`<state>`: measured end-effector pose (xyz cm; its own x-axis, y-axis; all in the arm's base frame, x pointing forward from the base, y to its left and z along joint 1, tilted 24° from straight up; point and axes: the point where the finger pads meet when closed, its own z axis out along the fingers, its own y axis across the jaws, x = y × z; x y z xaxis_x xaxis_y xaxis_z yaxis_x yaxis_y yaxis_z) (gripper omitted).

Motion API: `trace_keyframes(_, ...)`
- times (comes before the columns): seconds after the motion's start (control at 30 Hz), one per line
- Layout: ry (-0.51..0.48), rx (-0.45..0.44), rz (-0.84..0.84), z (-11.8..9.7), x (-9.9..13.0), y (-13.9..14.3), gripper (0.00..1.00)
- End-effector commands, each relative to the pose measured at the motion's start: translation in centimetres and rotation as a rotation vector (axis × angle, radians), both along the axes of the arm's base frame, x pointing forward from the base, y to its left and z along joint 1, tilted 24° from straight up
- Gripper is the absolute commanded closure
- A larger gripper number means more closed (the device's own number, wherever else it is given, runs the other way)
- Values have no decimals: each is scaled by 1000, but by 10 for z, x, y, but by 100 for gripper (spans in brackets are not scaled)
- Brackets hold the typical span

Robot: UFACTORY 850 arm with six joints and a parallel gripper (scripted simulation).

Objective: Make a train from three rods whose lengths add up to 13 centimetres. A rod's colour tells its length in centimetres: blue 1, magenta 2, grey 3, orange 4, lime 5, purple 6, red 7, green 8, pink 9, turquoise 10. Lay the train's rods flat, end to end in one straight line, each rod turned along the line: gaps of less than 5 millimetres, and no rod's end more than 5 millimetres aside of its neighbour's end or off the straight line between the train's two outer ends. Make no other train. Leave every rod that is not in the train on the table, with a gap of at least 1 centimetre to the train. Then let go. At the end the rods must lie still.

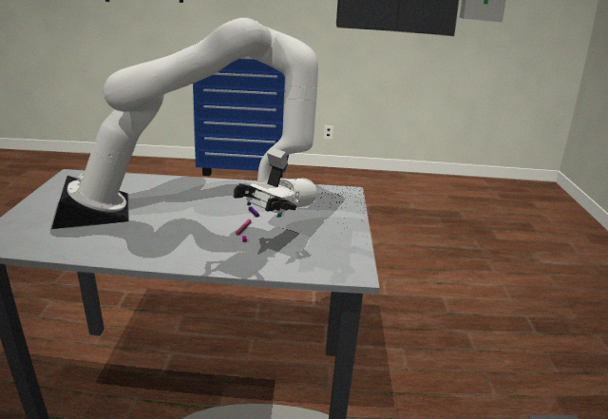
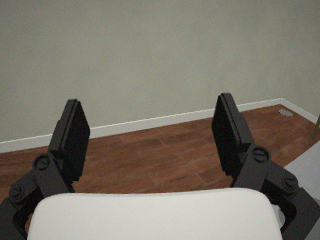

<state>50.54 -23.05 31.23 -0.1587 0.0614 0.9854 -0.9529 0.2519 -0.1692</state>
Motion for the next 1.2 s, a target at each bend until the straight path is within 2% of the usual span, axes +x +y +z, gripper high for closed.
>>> trace_keyframes(0.0,6,130,-105,-18,-35,4,0)
trace_keyframes(0.4,-37,453,-361,-65,-114,46,0)
trace_keyframes(0.47,-37,453,-361,-65,-114,46,0)
trace_keyframes(0.53,-66,548,-434,-78,-133,65,0)
trace_keyframes(0.87,-178,790,-621,-106,-170,124,0)
trace_keyframes(0.97,-226,863,-679,-113,-177,144,0)
trace_keyframes(1.03,-226,863,-679,-113,-177,144,0)
trace_keyframes(1.07,-273,925,-729,-119,-181,162,0)
trace_keyframes(1.17,-314,974,-769,-123,-183,177,0)
